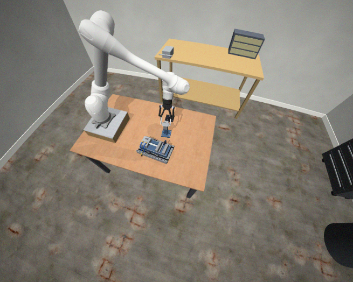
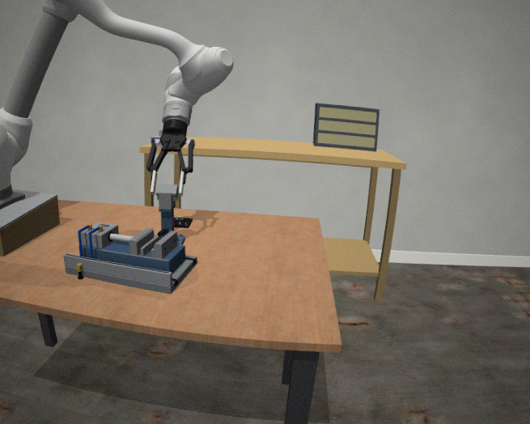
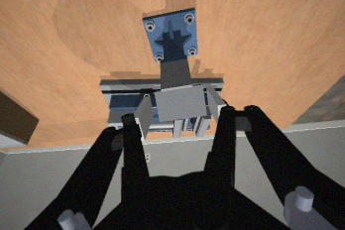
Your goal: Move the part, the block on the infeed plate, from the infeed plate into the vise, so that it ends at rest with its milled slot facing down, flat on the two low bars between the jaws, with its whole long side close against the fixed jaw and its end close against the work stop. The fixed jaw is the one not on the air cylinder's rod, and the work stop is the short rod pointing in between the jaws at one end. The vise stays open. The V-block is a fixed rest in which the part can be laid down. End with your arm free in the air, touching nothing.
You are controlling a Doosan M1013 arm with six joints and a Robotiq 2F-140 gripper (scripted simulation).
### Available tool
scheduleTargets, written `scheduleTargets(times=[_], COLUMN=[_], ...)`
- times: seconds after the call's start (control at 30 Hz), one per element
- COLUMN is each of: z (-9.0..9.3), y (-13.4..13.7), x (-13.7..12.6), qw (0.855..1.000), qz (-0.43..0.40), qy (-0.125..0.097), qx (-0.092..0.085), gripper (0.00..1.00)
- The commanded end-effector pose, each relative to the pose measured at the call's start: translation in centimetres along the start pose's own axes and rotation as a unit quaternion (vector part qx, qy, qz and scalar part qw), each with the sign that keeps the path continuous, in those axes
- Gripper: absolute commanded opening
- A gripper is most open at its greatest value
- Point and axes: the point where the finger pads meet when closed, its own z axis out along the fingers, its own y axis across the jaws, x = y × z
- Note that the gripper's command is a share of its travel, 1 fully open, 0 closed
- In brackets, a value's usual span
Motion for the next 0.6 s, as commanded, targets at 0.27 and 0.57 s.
scheduleTargets(times=[0.27, 0.57], z=[-0.23, -0.22], y=[0.22, 0.22], x=[0.18, 0.29], qw=[0.999, 0.998], qz=[0.003, 0.004], qy=[-0.044, -0.066], qx=[-0.001, 0.0], gripper=[0.51, 0.51])
